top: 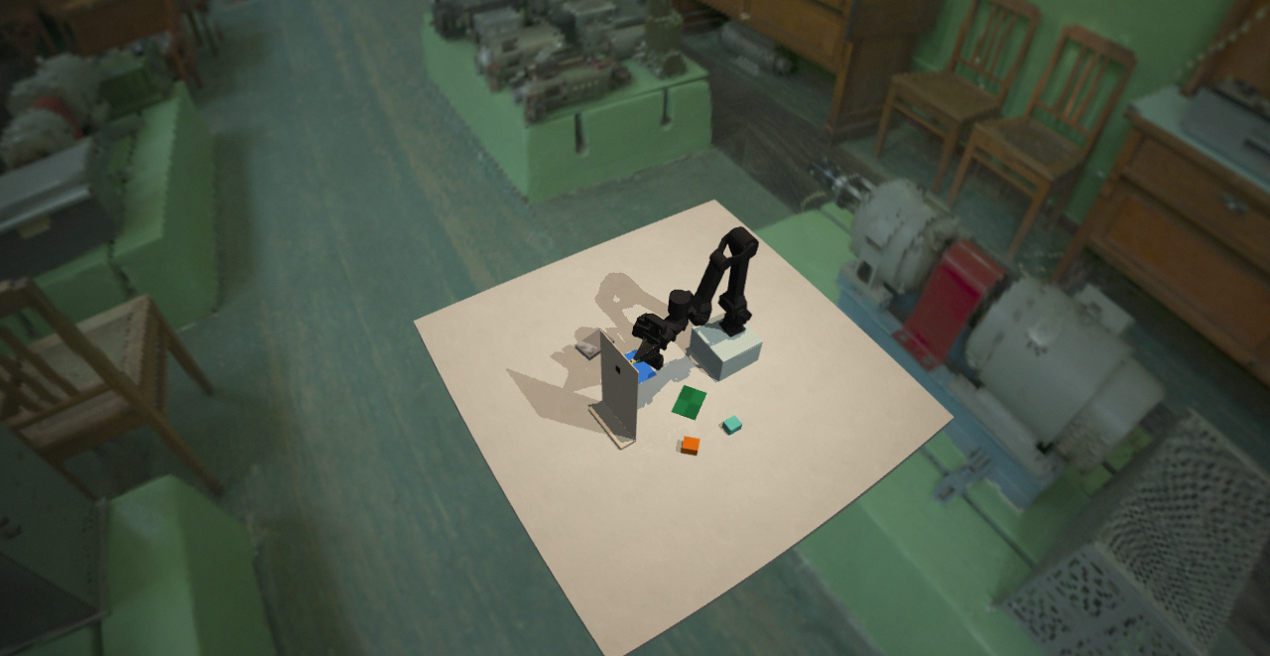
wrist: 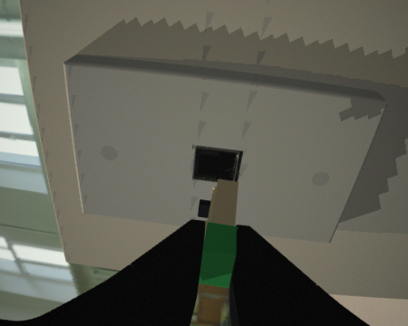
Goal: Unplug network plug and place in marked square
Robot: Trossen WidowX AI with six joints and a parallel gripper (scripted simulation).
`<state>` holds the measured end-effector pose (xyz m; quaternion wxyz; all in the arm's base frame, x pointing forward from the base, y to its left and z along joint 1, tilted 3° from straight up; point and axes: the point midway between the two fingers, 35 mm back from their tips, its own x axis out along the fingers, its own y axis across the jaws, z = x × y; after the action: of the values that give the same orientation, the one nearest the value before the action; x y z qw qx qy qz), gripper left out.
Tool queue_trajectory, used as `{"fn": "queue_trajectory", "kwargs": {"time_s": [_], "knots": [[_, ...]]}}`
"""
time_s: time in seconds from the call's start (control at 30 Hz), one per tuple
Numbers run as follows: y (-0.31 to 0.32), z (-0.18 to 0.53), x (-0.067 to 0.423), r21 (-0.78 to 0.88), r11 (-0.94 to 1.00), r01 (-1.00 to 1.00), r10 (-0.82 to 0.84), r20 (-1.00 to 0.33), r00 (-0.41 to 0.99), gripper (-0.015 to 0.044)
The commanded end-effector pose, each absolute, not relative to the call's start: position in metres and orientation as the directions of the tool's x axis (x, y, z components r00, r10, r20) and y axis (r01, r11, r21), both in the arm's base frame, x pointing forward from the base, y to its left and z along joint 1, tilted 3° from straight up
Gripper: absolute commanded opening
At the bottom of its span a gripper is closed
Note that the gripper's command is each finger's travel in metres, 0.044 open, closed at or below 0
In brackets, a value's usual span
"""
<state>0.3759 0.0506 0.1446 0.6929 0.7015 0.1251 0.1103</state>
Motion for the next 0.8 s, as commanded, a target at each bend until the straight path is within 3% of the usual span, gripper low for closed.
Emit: {"fn": "queue_trajectory", "kwargs": {"time_s": [0.0, 0.77], "knots": [[0.051, 0.144, 0.373, 1.000, -0.013, 0.027, 0.332, -0.021, 0.943, 0.0000], [0.048, 0.144, 0.358, 1.000, -0.013, 0.028, 0.332, -0.022, 0.943, 0.0000]]}}
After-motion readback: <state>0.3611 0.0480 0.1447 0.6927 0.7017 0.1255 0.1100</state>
